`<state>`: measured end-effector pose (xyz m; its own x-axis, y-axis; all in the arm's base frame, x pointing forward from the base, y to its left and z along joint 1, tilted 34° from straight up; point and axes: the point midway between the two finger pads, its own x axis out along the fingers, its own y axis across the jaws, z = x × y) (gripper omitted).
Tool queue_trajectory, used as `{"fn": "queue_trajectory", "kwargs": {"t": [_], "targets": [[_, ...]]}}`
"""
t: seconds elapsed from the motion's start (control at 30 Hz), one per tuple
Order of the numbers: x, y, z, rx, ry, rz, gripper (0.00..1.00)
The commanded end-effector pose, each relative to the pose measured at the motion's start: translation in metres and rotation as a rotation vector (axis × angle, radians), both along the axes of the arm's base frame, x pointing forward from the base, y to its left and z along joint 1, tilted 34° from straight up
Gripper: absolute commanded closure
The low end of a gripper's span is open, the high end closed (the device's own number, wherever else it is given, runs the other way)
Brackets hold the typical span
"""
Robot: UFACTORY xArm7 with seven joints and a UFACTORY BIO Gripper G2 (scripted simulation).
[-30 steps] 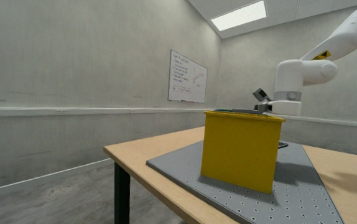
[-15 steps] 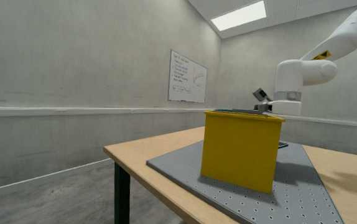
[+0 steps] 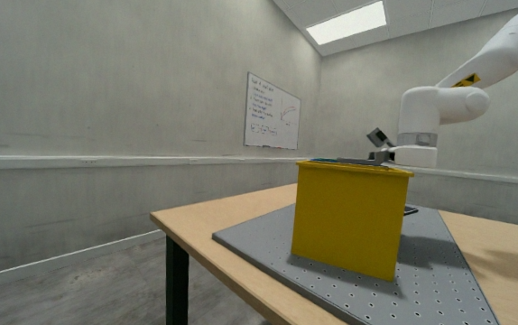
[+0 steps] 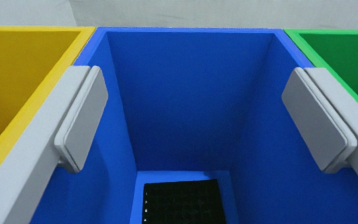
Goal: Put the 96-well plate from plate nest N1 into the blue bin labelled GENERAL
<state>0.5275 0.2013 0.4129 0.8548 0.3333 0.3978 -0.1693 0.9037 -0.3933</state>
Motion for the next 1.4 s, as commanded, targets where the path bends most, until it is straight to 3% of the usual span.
{"fn": "queue_trajectory", "kwargs": {"t": [0.0, 0.9, 1.27, 1.37], "targets": [[0.000, 0.001, 0.002, 0.001, -0.004, 0.002, 0.82], [-0.016, 0.010, 0.030, 0.001, -0.004, 0.002, 0.82], [-0.016, 0.010, 0.030, 0.001, -0.004, 0.002, 0.82], [-0.029, 0.002, 0.031, 0.050, -0.031, -0.080, 0.82]]}}
